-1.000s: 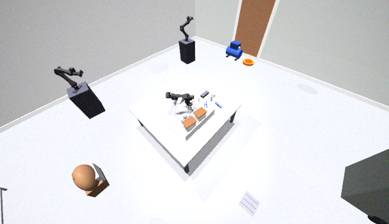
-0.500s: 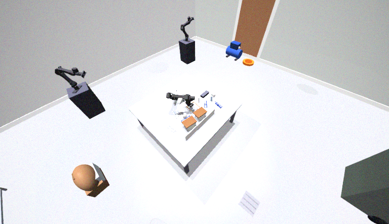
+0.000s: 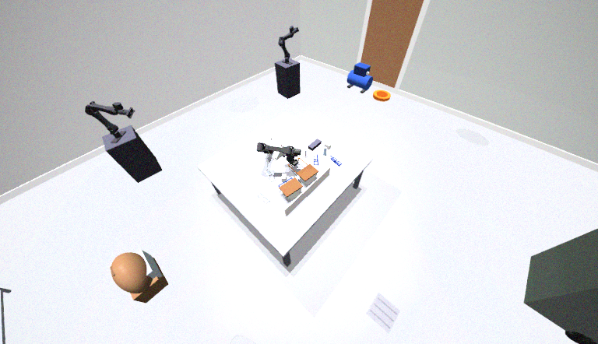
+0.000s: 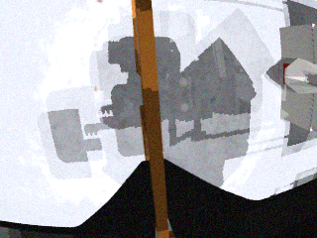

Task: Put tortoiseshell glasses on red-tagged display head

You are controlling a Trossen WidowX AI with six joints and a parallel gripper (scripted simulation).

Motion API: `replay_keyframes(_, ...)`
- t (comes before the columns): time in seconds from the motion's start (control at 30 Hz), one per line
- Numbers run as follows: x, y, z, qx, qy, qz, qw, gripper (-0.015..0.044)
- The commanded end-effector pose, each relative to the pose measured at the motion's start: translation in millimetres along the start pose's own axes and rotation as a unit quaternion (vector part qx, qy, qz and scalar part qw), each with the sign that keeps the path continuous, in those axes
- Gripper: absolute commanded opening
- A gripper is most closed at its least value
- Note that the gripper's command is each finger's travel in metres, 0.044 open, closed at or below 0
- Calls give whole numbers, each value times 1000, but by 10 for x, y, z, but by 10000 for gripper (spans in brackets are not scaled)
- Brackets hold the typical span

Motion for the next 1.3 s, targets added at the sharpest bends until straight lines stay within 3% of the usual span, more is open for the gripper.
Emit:
replay_keyframes(0.0,-3,-65,7,-2,1,-2,1000,0)
replay_keyframes(1.27,15,-581,37,-1,1,-3,1000,0)
Point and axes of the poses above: the point midway between the two fingers, 35 mm back from their tips, its own x axis out along the fingers, its own y axis across the jaws, z = x × y, the point moved 8 cm from there along -x, back along the fingers, and after that the axes turned 4 degrees about x, right-handed, at the moved point
